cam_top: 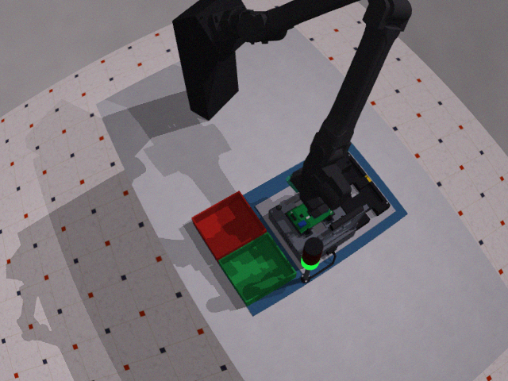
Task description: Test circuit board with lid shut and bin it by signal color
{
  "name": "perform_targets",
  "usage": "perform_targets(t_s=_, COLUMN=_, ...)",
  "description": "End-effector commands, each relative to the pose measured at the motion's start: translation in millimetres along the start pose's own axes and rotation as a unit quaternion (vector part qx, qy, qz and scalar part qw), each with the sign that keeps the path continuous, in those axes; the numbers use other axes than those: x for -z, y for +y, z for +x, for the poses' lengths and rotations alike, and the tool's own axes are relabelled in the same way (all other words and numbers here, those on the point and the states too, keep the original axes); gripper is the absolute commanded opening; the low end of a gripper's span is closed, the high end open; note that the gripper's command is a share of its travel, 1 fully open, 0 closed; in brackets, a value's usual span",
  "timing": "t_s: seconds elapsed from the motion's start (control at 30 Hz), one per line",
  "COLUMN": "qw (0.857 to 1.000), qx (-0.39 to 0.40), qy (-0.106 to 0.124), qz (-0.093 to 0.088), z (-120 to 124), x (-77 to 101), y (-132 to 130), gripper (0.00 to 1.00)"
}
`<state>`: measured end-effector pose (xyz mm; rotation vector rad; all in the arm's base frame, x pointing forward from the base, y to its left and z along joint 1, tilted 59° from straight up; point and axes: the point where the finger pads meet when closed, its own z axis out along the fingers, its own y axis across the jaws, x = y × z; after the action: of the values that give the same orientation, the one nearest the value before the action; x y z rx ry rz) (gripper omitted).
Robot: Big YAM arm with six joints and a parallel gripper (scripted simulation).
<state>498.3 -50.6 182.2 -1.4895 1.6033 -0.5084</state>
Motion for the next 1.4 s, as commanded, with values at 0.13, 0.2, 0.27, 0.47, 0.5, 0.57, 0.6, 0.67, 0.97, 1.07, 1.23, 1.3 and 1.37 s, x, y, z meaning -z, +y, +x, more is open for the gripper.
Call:
perform_targets(t_s=0.13, qw=1.0, qx=0.009, qy=-0.007, qz=0.028, z=-13.2, x=3.1, y=-24.1, gripper=0.92)
perform_targets(t_s=0.2, qw=1.0, qx=0.007, qy=-0.008, qz=0.024, z=-12.1, x=0.6, y=-21.1, gripper=0.92)
perform_targets(t_s=0.27, qw=1.0, qx=0.007, qy=-0.007, qz=0.019, z=-11.7, x=0.4, y=-16.7, gripper=0.92)
perform_targets(t_s=0.47, qw=1.0, qx=0.007, qy=-0.007, qz=0.019, z=-11.7, x=0.3, y=-16.6, gripper=0.92)
perform_targets(t_s=0.5, qw=1.0, qx=0.007, qy=-0.007, qz=0.019, z=-11.7, x=0.3, y=-16.6, gripper=0.92)
perform_targets(t_s=0.57, qw=1.0, qx=0.007, qy=-0.007, qz=0.019, z=-11.7, x=0.3, y=-16.6, gripper=0.92)
perform_targets(t_s=0.6, qw=1.0, qx=0.007, qy=-0.007, qz=0.019, z=-11.7, x=0.3, y=-16.6, gripper=0.92)
perform_targets(t_s=0.67, qw=1.0, qx=0.007, qy=-0.007, qz=0.019, z=-11.7, x=0.3, y=-16.6, gripper=0.92)
perform_targets(t_s=0.97, qw=1.0, qx=0.004, qy=-0.007, qz=0.018, z=-9.6, x=-6.1, y=-16.4, gripper=0.92)
perform_targets(t_s=1.07, qw=1.0, qx=0.004, qy=-0.006, qz=0.018, z=-9.7, x=-9.3, y=-16.7, gripper=0.92)
perform_targets(t_s=1.23, qw=1.0, qx=0.004, qy=-0.006, qz=0.017, z=-10.3, x=-19.6, y=-16.3, gripper=0.92)
perform_targets(t_s=1.3, qw=1.0, qx=0.004, qy=-0.006, qz=0.017, z=-10.7, x=-26.0, y=-16.0, gripper=0.92)
perform_targets(t_s=1.37, qw=1.0, qx=0.004, qy=-0.006, qz=0.017, z=-11.0, x=-32.5, y=-15.7, gripper=0.92)
